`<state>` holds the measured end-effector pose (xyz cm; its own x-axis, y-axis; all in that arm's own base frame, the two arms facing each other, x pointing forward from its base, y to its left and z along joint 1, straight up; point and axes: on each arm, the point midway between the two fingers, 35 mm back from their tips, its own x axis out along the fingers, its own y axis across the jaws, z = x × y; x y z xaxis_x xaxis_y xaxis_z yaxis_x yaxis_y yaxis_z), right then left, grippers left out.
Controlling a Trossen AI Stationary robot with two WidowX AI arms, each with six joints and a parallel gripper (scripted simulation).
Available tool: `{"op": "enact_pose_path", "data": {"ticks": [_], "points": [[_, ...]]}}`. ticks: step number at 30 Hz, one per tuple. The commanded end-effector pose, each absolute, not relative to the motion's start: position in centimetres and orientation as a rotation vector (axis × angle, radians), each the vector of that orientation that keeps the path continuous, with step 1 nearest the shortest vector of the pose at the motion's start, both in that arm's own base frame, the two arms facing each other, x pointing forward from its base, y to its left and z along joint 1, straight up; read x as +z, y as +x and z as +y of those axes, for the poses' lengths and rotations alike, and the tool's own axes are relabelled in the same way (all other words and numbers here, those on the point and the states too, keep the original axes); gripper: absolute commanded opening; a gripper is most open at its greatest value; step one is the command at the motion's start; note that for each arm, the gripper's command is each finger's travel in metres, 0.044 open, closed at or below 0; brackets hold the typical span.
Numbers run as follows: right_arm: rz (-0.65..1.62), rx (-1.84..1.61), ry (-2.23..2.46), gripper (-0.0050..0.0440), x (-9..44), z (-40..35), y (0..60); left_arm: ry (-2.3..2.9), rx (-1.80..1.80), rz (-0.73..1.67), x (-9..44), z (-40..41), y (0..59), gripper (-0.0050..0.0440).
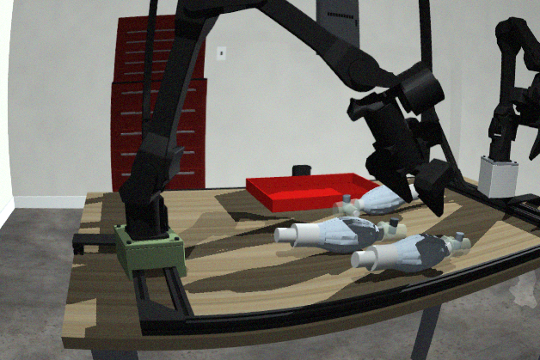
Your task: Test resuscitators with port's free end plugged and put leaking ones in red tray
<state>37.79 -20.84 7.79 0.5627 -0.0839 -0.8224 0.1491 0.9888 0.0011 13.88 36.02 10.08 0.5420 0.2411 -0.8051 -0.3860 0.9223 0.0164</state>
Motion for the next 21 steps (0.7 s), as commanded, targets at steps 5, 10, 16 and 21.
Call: {"op": "enact_pose_path", "data": {"ticks": [5,10,16,21], "points": [[0.97,-0.137,0.075,0.044,8.7,-21.0,36.5,-0.17,0.374,0.927,10.1,36.0,13.9,0.044],[0.977,-0.135,0.074,0.044,12.0,-21.0,30.3,-0.17,0.374,0.927,10.1,36.0,13.9,0.044],[0.977,-0.135,0.075,0.044,14.4,-19.6,24.4,-0.17,0.374,0.927,10.1,36.0,13.9,0.044],[0.977,-0.135,0.075,0.044,14.4,-19.6,24.4,-0.17,0.374,0.927,10.1,36.0,13.9,0.044]]}}
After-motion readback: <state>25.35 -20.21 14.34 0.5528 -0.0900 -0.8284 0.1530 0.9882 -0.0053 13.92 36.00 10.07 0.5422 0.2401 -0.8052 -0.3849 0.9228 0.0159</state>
